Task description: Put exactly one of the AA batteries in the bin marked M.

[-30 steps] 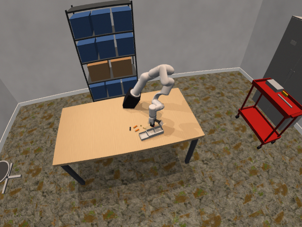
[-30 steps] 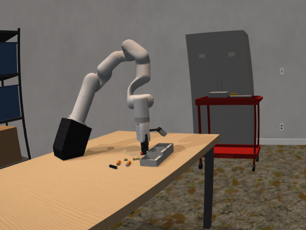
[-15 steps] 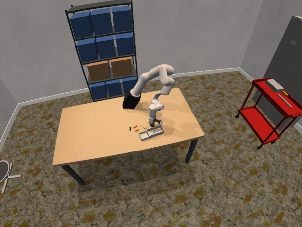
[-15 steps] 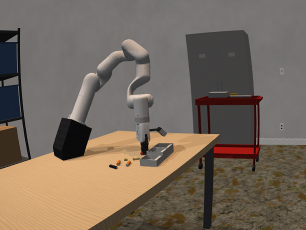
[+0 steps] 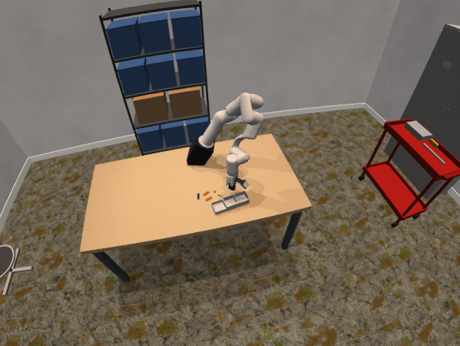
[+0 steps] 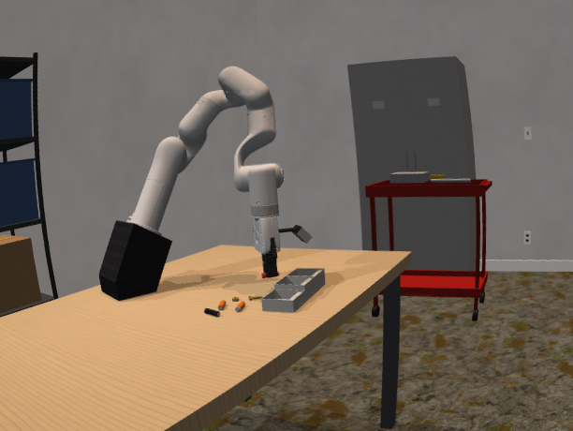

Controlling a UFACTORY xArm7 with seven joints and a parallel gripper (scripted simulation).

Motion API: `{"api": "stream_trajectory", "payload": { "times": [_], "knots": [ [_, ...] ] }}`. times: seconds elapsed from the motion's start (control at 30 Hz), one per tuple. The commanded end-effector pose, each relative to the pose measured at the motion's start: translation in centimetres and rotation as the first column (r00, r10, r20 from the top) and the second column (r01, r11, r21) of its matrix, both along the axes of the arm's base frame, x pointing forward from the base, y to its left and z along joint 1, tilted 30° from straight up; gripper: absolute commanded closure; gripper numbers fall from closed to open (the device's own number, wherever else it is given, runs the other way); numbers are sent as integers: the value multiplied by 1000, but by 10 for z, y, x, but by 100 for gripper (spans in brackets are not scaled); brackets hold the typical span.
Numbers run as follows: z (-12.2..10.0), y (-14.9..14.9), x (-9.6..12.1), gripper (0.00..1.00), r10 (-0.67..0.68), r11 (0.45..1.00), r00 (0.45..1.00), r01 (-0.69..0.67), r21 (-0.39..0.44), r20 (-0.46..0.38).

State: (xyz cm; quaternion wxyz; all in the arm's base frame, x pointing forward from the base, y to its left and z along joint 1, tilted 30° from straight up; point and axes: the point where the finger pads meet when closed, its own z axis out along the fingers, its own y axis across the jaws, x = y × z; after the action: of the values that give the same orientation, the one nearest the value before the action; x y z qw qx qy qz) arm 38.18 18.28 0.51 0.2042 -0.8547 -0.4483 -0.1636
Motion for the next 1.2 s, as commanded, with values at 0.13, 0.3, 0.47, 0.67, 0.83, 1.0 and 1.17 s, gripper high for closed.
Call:
{"api": "stream_trajectory", "payload": {
  "times": [0.13, 0.3, 0.47, 0.67, 0.83, 1.0, 1.17],
  "knots": [
    [21, -12, -1, 100, -2, 1000, 1000, 2, -1, 0],
    [21, -12, -1, 100, -2, 1000, 1000, 2, -1, 0],
    [20, -12, -1, 100, -2, 1000, 1000, 2, -1, 0],
    [26, -15, -2, 100, -2, 1000, 1000, 2, -1, 0],
    [26, -15, -2, 100, -2, 1000, 1000, 2, -1, 0],
    [25, -22, 20, 100, -2, 1000, 1000, 2, -1, 1],
    [23, -29, 43, 100, 146, 989, 986, -145, -24, 84]
  ]
}}
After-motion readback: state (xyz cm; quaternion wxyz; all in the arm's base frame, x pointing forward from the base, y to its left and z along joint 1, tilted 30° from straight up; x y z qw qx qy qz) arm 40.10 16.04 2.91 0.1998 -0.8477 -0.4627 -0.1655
